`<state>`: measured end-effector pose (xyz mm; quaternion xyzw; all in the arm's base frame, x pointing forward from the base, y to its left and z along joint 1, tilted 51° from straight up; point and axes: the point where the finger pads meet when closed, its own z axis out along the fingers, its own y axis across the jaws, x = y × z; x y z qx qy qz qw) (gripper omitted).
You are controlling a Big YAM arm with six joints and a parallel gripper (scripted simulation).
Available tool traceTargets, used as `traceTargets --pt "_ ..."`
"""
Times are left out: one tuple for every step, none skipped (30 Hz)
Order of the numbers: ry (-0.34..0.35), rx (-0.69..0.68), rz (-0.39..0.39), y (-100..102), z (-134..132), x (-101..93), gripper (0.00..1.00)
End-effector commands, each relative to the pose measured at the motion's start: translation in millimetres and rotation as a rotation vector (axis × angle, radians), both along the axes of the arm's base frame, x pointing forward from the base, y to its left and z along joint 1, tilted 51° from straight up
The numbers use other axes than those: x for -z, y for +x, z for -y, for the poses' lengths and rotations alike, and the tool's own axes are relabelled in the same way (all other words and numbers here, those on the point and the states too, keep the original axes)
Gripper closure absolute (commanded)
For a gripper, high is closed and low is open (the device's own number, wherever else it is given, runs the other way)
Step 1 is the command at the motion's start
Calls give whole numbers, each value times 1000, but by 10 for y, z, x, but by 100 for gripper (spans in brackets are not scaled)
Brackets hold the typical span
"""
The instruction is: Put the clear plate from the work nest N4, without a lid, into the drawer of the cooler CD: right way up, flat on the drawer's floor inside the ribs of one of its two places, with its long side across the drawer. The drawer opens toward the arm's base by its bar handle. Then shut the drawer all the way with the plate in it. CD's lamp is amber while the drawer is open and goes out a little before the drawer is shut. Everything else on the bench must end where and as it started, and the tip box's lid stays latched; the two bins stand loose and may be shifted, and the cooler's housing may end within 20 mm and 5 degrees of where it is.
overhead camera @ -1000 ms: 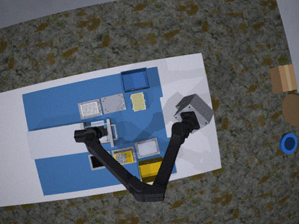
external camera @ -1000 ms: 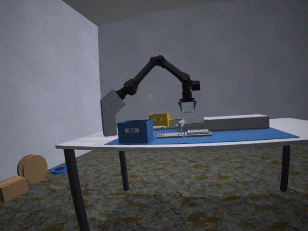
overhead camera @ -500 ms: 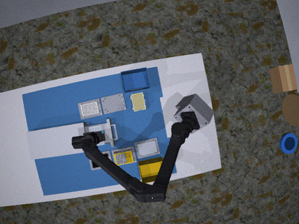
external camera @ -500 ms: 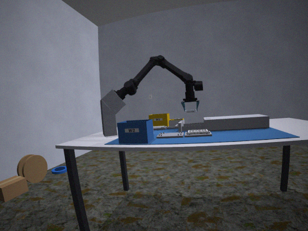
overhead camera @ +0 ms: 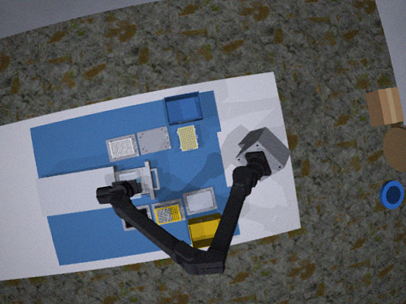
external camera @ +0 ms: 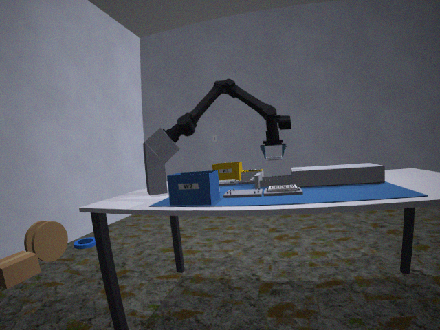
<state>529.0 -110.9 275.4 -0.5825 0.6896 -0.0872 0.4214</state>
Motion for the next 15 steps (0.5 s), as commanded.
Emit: traceTargets --pt "-15 24 35 34 178 -225 100" --pt "-16 23 36 34 179 -227 100" --pt "-17 22 38 31 179 -234 100" --pt "-18 22 39 30 179 -238 100" --pt "-18 21 39 30 181 -238 100" --pt "-19 20 39 31 182 -234 100" --pt "-18 20 38 33 184 -226 100" --pt "-18 20 37 36 187 -218 100" --pt "-17 20 37 36 188 -215 100" --pt "-17 20 37 35 189 -218 100" --pt "-17 19 37 34 190 -219 100" --pt "-17 19 37 34 190 -219 100" --pt "-17 19 37 34 190 -219 100" --pt "-20 21 46 19 183 -273 100" --pt "-19 20 44 20 185 -264 100"
